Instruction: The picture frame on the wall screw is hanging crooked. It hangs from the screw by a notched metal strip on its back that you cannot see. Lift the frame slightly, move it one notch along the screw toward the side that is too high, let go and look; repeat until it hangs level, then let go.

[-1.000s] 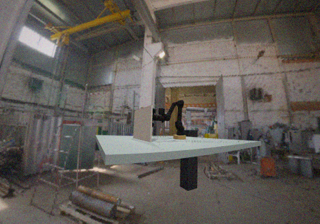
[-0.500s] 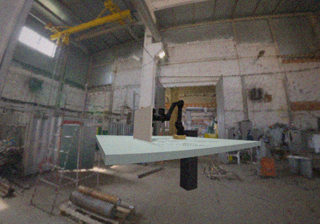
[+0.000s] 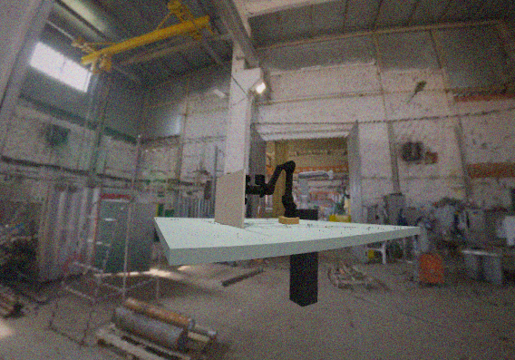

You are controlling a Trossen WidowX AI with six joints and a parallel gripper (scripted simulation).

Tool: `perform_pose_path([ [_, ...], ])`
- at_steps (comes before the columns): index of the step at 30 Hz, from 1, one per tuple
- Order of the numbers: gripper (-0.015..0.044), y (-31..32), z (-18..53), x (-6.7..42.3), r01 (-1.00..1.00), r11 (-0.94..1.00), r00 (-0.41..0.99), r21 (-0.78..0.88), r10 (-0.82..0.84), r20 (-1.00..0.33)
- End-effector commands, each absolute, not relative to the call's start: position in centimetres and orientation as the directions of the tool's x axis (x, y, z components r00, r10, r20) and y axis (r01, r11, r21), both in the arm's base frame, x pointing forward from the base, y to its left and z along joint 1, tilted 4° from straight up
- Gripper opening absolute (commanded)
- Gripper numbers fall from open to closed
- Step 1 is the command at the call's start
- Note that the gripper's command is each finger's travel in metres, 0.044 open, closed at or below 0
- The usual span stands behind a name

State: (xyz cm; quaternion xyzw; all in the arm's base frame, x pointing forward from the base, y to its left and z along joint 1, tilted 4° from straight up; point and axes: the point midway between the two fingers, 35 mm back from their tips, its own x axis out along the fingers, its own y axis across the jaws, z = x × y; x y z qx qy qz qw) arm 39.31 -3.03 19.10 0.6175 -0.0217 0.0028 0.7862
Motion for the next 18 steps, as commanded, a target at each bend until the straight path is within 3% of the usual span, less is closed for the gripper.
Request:
perform_pose_path([
  [1,0.0,-3.05,19.16,39.31,-0.04,0.236,0.999,0.971,-0.02,0.046],
  [18,0.0,-3.15,18.81,39.31,-0.033,0.238,0.999,0.971,-0.023,0.04],
])
